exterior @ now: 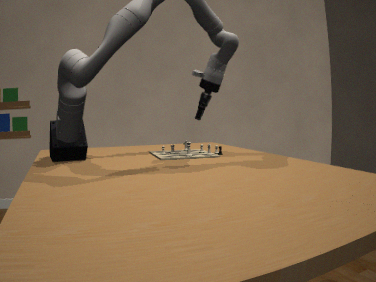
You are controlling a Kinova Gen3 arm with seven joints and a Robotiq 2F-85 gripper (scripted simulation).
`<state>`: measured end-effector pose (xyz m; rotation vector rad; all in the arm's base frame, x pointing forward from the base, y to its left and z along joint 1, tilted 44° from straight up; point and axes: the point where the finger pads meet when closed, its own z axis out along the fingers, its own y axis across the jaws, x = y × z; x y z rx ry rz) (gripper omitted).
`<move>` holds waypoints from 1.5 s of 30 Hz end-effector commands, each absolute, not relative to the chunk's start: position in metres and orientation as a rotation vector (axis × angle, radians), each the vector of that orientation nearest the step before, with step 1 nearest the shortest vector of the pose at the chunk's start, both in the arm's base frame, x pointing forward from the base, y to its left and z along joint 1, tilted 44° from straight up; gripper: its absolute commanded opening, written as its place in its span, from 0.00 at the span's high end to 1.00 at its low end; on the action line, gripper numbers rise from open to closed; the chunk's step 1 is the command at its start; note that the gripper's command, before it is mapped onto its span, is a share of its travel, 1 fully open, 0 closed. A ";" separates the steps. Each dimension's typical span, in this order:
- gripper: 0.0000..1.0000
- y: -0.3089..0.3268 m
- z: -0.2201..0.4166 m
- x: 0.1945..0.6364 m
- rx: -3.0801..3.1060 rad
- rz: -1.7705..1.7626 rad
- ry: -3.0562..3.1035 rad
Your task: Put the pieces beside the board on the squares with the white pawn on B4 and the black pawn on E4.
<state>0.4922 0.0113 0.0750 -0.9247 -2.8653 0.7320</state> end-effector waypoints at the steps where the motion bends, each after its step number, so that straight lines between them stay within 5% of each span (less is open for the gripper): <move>1: 0.00 0.011 0.080 0.491 -0.890 0.688 -2.875; 45: 0.00 0.008 0.102 0.482 -0.709 0.494 -2.921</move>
